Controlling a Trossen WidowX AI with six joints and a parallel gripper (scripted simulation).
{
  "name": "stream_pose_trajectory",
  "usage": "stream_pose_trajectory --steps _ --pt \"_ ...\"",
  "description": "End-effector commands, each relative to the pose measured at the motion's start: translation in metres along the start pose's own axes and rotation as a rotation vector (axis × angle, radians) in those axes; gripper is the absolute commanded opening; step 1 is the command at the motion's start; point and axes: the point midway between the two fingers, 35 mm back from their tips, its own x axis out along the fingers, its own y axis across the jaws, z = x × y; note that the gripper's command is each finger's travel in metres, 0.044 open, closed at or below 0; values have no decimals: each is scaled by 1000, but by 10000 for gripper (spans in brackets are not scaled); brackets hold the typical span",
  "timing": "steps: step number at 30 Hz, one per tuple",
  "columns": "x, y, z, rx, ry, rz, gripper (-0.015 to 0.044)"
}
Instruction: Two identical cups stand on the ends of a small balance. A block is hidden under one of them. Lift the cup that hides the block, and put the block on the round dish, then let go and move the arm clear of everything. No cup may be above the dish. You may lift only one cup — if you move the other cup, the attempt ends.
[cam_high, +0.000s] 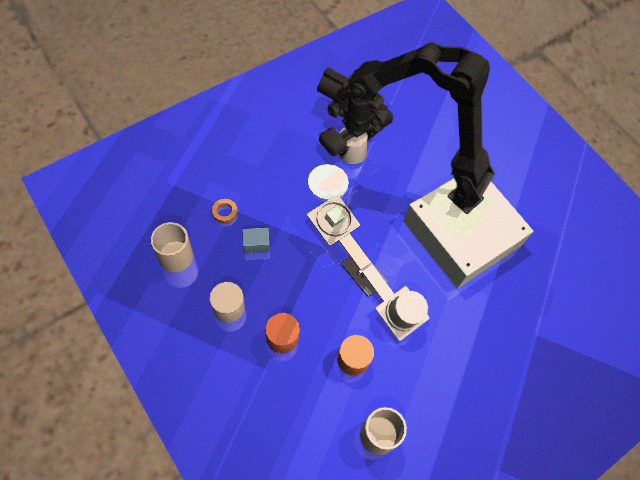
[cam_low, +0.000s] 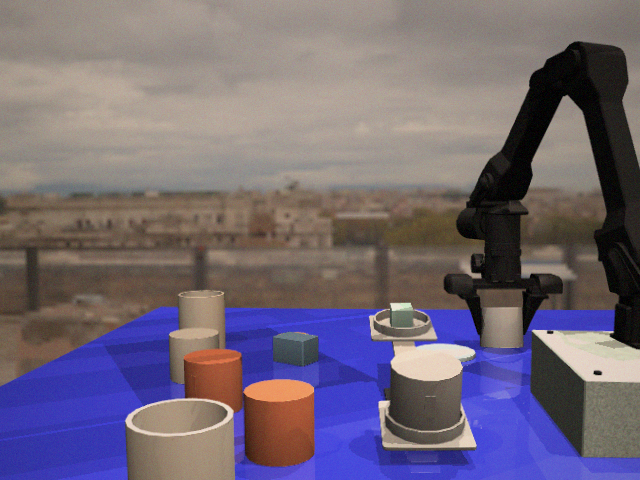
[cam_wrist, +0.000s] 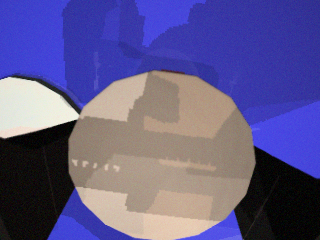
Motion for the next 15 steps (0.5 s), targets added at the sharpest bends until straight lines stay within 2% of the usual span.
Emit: stream_pose_trajectory --steps 1,3,7,11,15 --pt "0 0 0 0 0 0 394" --pt "-9 0 1 -1 -1 0 440" --pt "-52 0 1 -4 -4 0 440" --pt "-54 0 0 -4 -4 0 440" --pt "-58 18 0 -36 -27 25 335"
